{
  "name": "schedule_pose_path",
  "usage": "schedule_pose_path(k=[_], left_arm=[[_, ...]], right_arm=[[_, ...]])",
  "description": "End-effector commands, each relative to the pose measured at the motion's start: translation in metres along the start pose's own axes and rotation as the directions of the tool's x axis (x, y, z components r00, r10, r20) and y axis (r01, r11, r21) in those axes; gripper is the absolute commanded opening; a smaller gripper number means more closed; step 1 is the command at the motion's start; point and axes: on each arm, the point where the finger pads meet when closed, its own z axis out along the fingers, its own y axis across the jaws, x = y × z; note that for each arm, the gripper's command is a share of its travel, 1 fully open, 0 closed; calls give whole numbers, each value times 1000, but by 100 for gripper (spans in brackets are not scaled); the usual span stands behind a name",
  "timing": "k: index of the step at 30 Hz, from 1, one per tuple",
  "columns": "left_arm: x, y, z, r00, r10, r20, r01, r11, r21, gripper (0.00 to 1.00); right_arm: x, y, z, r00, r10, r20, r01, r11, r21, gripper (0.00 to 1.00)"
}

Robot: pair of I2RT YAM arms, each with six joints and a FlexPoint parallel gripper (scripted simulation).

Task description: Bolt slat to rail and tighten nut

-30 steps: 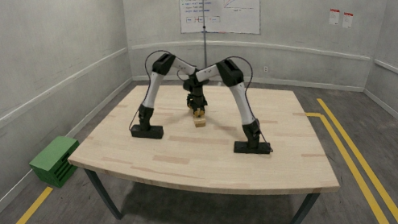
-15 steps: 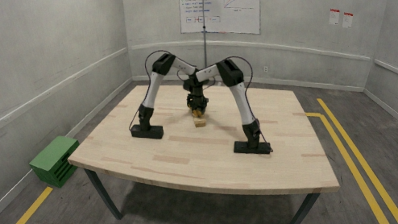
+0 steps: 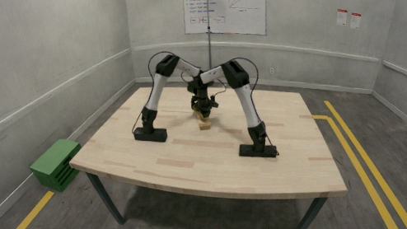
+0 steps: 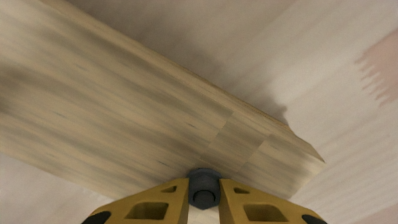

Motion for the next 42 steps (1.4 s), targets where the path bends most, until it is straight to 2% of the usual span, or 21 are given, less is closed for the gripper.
schedule_pose_path(k=[1,30,32,42], left_arm=[[-1,-4,-5,1000,0,8,-1,1000,17,67],[-1,-4,-5,1000,0,8,-1,1000,17,67],[-1,-4,-5,1000,0,8,-1,1000,17,67],[-1,-4,-5,1000,0,8,-1,1000,17,67]], right_arm=[[0,6,-4,979,202,-5,-202,979,-1,14],[0,6,-3,978,209,-4,-209,978,0,14],[0,3,-5,981,195,-3,-195,981,-13,36],[0,3,-5,981,195,-3,-195,981,-13,36]])
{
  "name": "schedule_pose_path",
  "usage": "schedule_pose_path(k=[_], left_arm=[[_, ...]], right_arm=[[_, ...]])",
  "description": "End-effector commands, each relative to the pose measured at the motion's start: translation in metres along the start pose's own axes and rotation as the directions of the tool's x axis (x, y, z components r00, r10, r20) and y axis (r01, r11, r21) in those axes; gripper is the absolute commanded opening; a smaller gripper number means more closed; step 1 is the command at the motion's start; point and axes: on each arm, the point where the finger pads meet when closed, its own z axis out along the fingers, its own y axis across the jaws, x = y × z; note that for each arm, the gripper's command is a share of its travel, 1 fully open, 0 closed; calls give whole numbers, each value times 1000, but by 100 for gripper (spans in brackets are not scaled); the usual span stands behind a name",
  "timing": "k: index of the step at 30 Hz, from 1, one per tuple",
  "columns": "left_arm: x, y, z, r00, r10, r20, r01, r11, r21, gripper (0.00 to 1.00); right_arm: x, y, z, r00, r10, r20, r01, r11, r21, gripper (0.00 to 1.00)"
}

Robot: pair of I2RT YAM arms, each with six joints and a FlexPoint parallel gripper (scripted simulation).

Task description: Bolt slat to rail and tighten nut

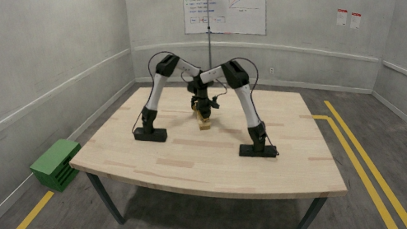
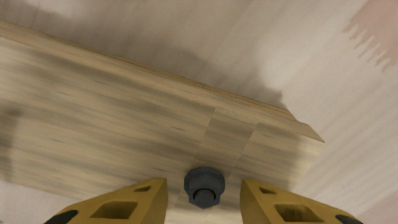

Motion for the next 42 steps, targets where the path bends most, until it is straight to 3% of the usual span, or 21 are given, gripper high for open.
schedule_pose_path(k=[1,7,10,13,15,20,28,30,32,33,42], left_arm=[[-1,-4,-5,1000,0,8,-1,1000,17,67],[-1,-4,-5,1000,0,8,-1,1000,17,67],[-1,-4,-5,1000,0,8,-1,1000,17,67],[-1,-4,-5,1000,0,8,-1,1000,17,67],[-1,-4,-5,1000,0,8,-1,1000,17,67],[-1,-4,-5,1000,0,8,-1,1000,17,67],[-1,-4,-5,1000,0,8,-1,1000,17,67],[-1,-4,-5,1000,0,8,-1,1000,17,67],[-1,-4,-5,1000,0,8,-1,1000,17,67],[-1,-4,-5,1000,0,8,-1,1000,17,67],[-1,-4,-5,1000,0,8,-1,1000,17,67]], right_arm=[[1,3,-5,1000,0,-5,0,1000,-17,36],[1,3,-5,1000,-13,-4,13,1000,-17,36],[1,3,-5,980,-201,-1,201,980,-17,36],[1,3,-6,902,-433,2,433,901,-16,36],[1,3,-6,902,-433,2,433,901,-16,36],[1,3,-6,683,-730,7,730,683,-13,36],[1,2,-7,290,-957,12,957,289,-8,36],[1,2,-7,178,-984,13,984,178,-7,36],[1,2,-7,178,-984,13,984,178,-7,36],[1,2,-7,34,-999,12,999,34,-5,36],[1,2,-8,-462,-887,13,887,-462,2,36]])
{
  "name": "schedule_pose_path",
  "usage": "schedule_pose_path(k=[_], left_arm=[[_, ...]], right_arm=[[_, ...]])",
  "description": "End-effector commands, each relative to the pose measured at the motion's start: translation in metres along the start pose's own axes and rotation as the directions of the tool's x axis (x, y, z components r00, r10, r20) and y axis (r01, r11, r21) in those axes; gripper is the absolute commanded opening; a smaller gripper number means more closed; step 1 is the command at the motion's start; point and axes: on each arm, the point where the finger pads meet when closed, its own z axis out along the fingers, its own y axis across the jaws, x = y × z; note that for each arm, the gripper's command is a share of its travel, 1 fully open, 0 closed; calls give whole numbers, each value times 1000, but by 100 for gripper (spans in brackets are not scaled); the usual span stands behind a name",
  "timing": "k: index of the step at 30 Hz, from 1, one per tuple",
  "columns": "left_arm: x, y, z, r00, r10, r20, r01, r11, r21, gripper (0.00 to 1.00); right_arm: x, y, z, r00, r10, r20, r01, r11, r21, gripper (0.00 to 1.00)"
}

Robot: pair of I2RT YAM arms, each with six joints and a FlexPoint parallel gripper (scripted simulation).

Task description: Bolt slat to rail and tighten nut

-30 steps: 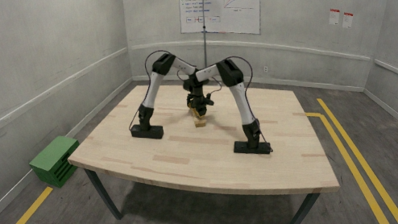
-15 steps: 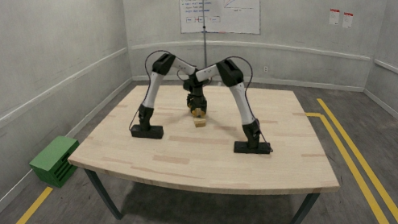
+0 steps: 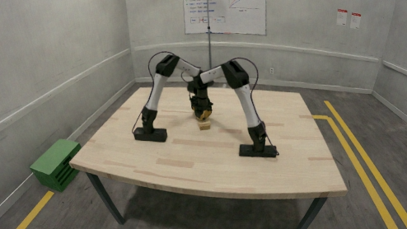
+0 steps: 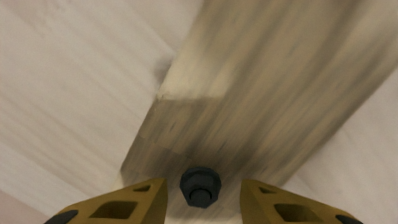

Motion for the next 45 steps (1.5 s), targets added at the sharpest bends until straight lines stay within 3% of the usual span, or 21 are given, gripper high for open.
schedule_pose_path(k=[1,5,7,8,11,19,45], left_arm=[[-1,-4,-5,1000,0,8,-1,1000,17,67],[-1,-4,-5,1000,0,8,-1,1000,17,67],[-1,-4,-5,1000,0,8,-1,1000,17,67],[-1,-4,-5,1000,0,8,-1,1000,17,67],[-1,-4,-5,1000,0,8,-1,1000,17,67],[-1,-4,-5,1000,0,8,-1,1000,17,67],[-1,-4,-5,1000,0,8,-1,1000,17,67]], right_arm=[[-2,2,-8,939,-343,14,343,939,-4,36],[-2,2,-8,837,-547,14,547,837,-1,36],[-2,2,-8,837,-547,14,547,837,-1,36],[-2,2,-8,750,-661,14,661,750,-1,36],[-2,2,-9,629,-777,13,777,629,2,36],[-2,2,-9,223,-975,13,975,223,3,36],[-2,2,-9,223,-975,13,975,223,3,36]])
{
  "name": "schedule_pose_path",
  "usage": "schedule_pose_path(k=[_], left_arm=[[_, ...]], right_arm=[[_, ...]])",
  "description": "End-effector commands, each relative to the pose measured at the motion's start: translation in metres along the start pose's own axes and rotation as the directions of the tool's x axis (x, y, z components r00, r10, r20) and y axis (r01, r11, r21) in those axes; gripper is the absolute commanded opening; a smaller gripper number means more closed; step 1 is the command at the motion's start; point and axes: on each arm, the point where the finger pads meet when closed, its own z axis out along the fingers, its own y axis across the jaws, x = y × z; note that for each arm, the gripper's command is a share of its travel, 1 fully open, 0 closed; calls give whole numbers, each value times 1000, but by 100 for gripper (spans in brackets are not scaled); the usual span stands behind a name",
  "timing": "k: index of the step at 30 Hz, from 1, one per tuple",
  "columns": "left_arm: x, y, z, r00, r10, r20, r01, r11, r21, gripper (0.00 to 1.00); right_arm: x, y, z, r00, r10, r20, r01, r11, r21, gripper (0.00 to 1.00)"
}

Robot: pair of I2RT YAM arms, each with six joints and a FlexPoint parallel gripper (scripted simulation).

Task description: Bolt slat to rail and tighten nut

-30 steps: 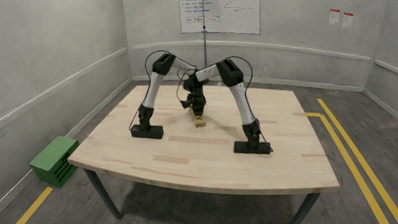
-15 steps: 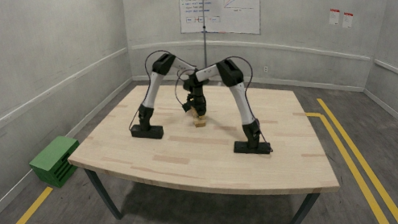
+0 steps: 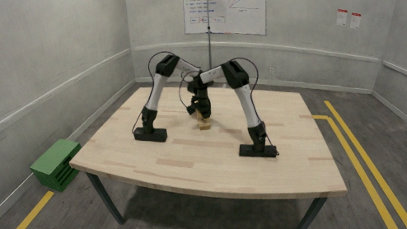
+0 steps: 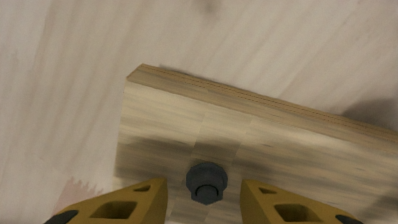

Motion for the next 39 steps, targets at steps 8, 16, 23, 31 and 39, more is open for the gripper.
schedule_pose_path(k=[8,16,23,31,39], left_arm=[[-1,-4,-5,1000,0,8,-1,1000,17,67],[-1,-4,-5,1000,0,8,-1,1000,17,67],[-1,-4,-5,1000,0,8,-1,1000,17,67],[-1,-4,-5,1000,0,8,-1,1000,17,67],[-1,-4,-5,1000,0,8,-1,1000,17,67]], right_arm=[[-3,-3,-9,1000,-11,13,11,1000,8,36],[-3,-3,-7,1000,-11,13,11,1000,8,36],[-3,-3,-5,1000,-11,13,11,1000,8,36],[-3,-3,-3,1000,-11,13,11,1000,8,36],[-3,-3,-1,1000,-11,13,11,1000,7,36]])
